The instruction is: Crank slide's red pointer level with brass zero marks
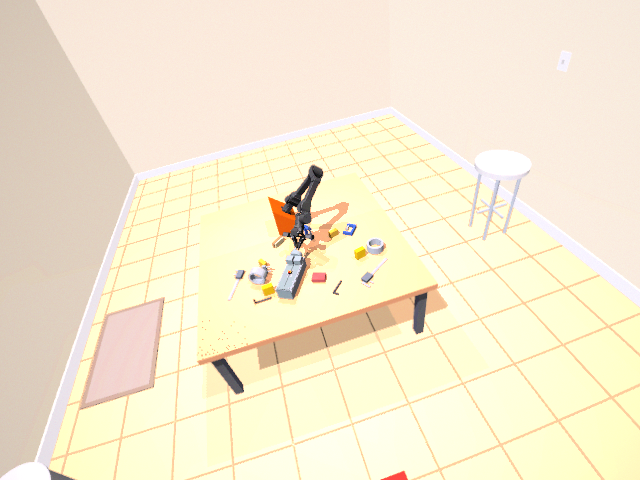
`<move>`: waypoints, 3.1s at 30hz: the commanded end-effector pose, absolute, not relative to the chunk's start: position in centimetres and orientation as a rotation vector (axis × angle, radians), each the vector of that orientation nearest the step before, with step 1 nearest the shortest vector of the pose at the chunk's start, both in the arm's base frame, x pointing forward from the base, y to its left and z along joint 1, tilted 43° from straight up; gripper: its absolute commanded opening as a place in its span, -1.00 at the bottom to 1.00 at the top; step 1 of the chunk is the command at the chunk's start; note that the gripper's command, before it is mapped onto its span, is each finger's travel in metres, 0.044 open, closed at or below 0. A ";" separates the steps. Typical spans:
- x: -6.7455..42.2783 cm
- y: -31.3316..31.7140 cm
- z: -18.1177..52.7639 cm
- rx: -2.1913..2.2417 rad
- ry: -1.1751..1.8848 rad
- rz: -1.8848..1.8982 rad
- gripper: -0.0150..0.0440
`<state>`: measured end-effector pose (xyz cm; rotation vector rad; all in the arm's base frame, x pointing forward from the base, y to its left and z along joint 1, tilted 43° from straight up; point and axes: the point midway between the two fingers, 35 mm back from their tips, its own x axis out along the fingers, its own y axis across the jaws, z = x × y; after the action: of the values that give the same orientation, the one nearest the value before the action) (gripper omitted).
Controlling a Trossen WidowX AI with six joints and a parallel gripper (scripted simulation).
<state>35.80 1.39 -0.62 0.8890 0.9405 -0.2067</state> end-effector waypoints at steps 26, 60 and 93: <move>36.4 2.0 0.2 0.892 0.926 -0.183 -0.49; 36.5 2.3 0.3 0.892 0.926 -0.183 -0.49; 36.8 2.7 0.4 0.892 0.926 -0.183 -0.49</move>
<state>36.31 2.10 -0.06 0.8918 0.9331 -0.2095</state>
